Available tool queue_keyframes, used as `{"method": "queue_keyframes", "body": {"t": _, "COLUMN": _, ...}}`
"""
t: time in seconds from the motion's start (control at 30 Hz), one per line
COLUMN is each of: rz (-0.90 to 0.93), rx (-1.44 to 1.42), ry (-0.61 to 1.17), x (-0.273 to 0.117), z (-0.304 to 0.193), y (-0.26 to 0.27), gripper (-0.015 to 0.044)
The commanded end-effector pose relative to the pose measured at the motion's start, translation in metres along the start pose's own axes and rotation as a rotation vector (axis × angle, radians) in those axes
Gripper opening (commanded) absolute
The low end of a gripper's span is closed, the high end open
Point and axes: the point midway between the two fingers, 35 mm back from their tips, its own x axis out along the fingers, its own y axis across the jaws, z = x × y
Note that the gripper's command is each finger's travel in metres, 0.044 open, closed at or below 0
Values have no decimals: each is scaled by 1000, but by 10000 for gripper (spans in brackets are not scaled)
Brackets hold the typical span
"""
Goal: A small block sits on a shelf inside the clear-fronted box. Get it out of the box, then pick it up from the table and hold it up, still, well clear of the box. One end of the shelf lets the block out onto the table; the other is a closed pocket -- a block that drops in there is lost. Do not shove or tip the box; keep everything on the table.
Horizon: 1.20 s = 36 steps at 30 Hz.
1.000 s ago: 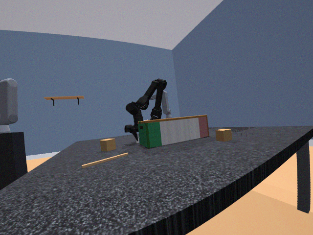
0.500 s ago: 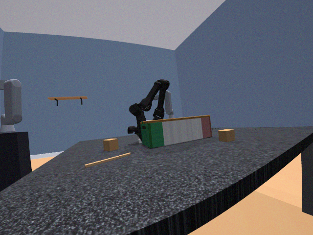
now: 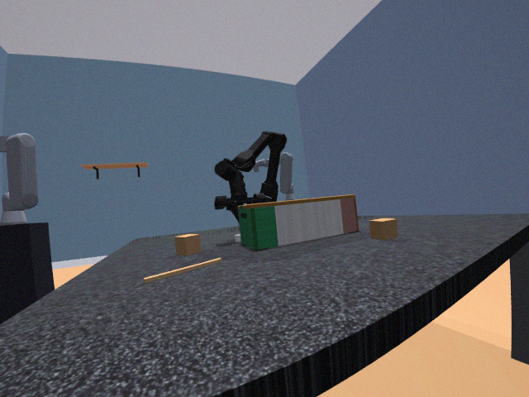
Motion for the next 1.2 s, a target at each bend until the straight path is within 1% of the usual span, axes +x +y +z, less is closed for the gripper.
{"method": "queue_keyframes", "body": {"t": 0.0, "rz": 10, "rx": 12, "ry": -5, "x": -7, "z": -2, "y": -2, "gripper": 0}}
{"method": "queue_keyframes", "body": {"t": 0.9, "rz": 202, "rx": 409, "ry": 70, "x": -103, "z": -9, "y": -42, "gripper": 0}}
{"method": "queue_keyframes", "body": {"t": 1.17, "rz": 212, "rx": 433, "ry": 76, "x": -107, "z": -8, "y": -44, "gripper": 0}}
